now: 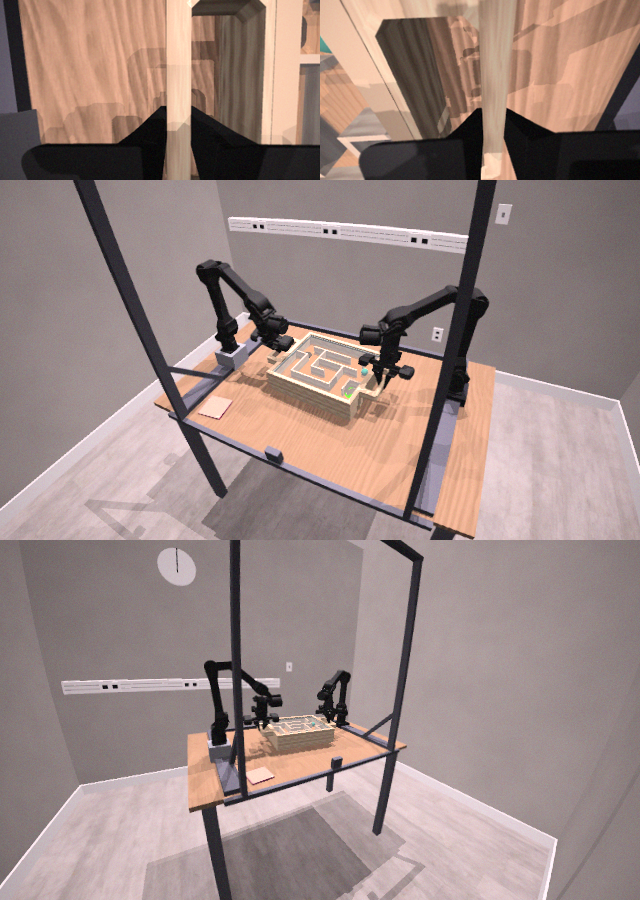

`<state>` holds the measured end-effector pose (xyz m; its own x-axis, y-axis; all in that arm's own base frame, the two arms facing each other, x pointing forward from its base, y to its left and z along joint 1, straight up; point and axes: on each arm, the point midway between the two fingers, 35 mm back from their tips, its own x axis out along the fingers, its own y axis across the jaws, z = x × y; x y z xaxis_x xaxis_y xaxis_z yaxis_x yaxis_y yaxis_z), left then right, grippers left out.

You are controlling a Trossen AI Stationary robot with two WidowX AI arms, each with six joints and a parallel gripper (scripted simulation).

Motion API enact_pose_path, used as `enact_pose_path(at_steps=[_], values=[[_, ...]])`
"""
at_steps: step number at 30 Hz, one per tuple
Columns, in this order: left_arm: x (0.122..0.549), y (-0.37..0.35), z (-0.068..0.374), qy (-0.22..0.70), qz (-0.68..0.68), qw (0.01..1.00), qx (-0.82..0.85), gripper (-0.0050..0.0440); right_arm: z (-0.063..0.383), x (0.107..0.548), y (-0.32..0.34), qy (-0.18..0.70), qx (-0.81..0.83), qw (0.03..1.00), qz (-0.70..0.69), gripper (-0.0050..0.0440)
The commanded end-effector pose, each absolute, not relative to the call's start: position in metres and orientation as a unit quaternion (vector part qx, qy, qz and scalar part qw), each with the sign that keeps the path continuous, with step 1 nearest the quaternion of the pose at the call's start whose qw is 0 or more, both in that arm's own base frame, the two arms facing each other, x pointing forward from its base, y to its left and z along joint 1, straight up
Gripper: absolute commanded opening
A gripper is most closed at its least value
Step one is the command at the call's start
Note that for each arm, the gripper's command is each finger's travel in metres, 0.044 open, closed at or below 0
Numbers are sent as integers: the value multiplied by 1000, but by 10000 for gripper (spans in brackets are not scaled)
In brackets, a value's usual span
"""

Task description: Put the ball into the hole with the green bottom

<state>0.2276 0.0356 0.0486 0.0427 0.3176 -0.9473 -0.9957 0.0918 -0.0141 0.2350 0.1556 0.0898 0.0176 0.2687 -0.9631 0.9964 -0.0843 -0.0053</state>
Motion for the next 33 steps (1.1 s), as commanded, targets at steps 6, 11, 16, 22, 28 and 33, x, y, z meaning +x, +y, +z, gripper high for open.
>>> enact_pose_path(at_steps=[6, 11, 16, 22, 28, 33], values=[[237, 39, 63, 429, 541, 601, -403, -50, 95, 234, 158, 544, 605, 406, -416, -50], [238, 39, 66, 415, 541, 608, -406, -50, 104, 237, 162, 543, 608, 409, -411, -50], [237, 41, 66, 415, 542, 606, -409, -50, 104, 237, 162, 545, 608, 406, -410, -50], [232, 42, 59, 431, 527, 600, -421, -50, 105, 238, 156, 556, 611, 391, -407, -50], [228, 41, 51, 417, 530, 607, -419, -50, 109, 241, 160, 561, 597, 387, -423, -50], [235, 40, 57, 407, 529, 614, -421, -50, 113, 240, 161, 555, 601, 394, -419, -50]])
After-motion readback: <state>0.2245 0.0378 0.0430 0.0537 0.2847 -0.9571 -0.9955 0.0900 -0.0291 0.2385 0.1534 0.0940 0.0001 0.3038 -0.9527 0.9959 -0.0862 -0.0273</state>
